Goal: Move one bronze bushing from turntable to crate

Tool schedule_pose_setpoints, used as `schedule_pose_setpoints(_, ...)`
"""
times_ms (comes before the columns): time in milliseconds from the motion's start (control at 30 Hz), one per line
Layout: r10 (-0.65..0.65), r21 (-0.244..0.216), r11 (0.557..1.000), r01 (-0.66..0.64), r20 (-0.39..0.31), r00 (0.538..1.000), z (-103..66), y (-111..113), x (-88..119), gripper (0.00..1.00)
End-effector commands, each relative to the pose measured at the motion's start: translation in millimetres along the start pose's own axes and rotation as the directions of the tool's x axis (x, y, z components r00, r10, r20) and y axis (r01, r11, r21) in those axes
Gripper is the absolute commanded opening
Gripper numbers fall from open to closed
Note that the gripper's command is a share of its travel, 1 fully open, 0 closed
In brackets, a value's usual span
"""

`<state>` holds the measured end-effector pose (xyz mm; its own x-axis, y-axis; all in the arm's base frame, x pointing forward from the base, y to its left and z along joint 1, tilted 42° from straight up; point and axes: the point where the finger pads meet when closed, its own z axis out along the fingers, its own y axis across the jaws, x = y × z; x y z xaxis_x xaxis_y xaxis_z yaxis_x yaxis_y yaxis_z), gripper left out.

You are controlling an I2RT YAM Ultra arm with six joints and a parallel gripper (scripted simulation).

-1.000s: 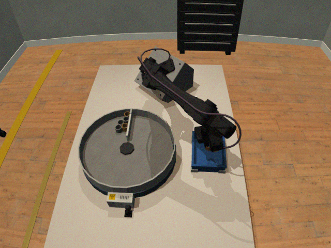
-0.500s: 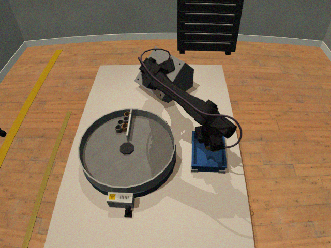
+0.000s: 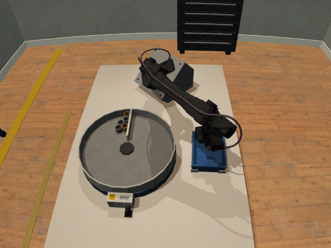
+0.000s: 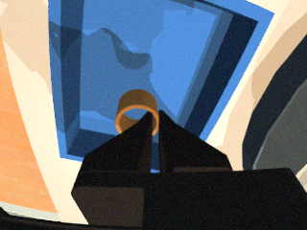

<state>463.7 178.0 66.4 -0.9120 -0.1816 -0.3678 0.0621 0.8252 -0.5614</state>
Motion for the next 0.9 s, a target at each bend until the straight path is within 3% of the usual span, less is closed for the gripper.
schedule_pose_setpoints(0, -0.006, -0.015, 1.000, 0.006, 0.029, 1.000, -15.7, 3.5, -0.4, 0.00)
schedule_pose_setpoints(867, -0.011, -0.017, 1.000, 0.011, 0.032, 0.999, -11.6, 4.6, -1.0, 0.00)
